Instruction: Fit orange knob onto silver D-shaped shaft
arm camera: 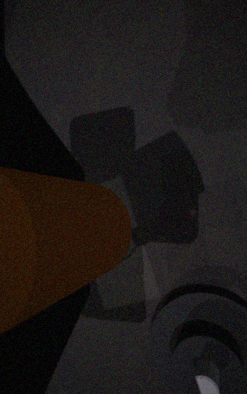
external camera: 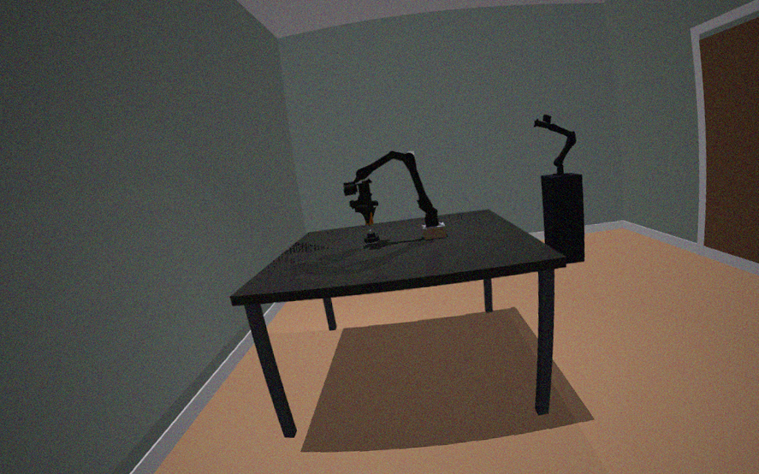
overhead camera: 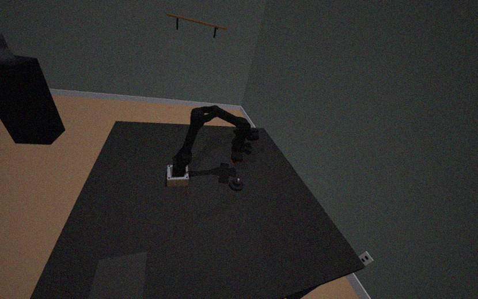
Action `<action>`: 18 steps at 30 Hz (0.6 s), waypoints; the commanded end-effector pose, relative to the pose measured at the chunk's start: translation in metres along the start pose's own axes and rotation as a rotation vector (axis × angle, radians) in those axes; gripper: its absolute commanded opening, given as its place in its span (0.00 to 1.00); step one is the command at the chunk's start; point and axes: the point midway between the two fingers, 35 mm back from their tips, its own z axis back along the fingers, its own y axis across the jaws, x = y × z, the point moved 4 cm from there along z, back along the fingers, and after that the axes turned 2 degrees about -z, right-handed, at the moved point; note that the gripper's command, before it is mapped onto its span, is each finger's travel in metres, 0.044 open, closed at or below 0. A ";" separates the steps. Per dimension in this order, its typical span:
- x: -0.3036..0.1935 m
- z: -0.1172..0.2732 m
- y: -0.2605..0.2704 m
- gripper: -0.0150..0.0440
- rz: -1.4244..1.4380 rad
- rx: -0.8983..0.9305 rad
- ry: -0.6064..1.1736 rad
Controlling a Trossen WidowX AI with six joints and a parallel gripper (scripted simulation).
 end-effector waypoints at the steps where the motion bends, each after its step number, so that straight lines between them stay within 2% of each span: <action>1: 0.007 0.000 -0.008 0.25 0.004 0.004 -0.011; 18: 0.030 -0.014 -0.055 0.25 0.004 0.000 -0.013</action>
